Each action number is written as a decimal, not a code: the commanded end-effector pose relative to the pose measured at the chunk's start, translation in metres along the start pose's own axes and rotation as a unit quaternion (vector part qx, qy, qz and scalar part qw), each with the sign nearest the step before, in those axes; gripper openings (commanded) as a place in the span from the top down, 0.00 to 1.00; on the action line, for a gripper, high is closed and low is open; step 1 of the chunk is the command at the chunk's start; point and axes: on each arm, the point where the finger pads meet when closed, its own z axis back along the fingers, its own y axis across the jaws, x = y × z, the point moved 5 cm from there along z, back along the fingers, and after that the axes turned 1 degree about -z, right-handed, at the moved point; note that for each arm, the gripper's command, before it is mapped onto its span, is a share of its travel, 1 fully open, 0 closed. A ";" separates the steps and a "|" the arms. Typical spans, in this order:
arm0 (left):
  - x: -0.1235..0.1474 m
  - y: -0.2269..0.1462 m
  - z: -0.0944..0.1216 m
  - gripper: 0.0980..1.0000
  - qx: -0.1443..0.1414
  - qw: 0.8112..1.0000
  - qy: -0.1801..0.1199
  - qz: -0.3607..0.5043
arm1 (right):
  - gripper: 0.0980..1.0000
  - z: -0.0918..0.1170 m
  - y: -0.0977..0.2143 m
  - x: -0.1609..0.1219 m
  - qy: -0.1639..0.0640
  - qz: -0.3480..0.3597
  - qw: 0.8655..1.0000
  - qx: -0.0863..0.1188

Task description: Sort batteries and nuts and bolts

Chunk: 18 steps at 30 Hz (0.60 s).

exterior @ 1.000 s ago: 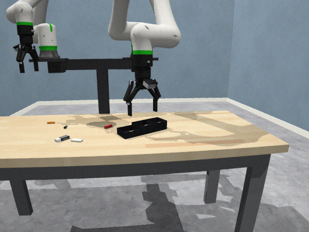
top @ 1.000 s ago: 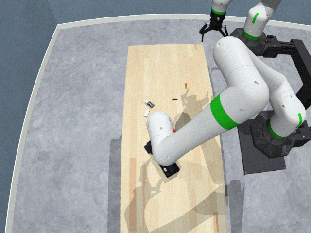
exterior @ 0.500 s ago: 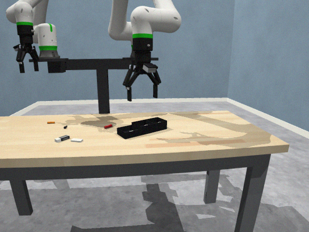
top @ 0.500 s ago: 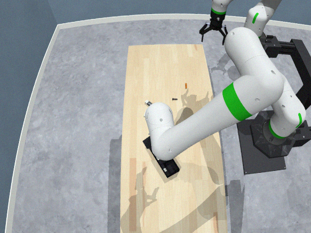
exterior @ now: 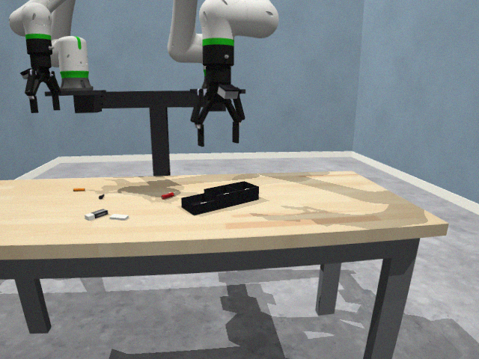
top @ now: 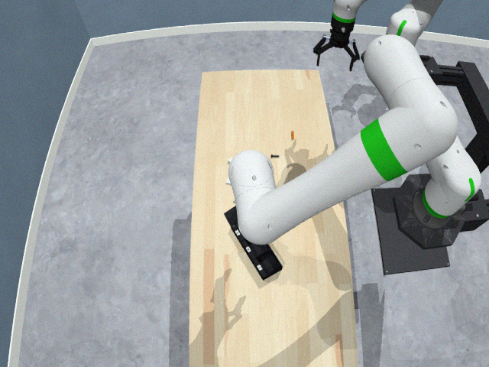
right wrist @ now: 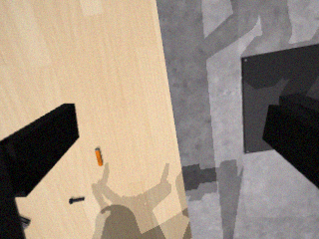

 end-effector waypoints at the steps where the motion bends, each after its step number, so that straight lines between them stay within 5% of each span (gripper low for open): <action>1: 0.022 0.023 -0.006 0.85 0.001 0.997 0.001 -0.078 | 0.00 0.000 0.000 0.000 0.000 0.000 1.000 0.000; 10: 0.062 0.064 -0.017 0.85 -0.001 0.979 0.001 -0.202 | 0.00 0.000 0.000 0.000 0.000 0.000 1.000 0.000; 18: 0.108 0.111 -0.030 0.85 -0.003 0.933 0.001 -0.359 | 0.00 0.000 0.000 0.000 0.000 0.000 1.000 0.000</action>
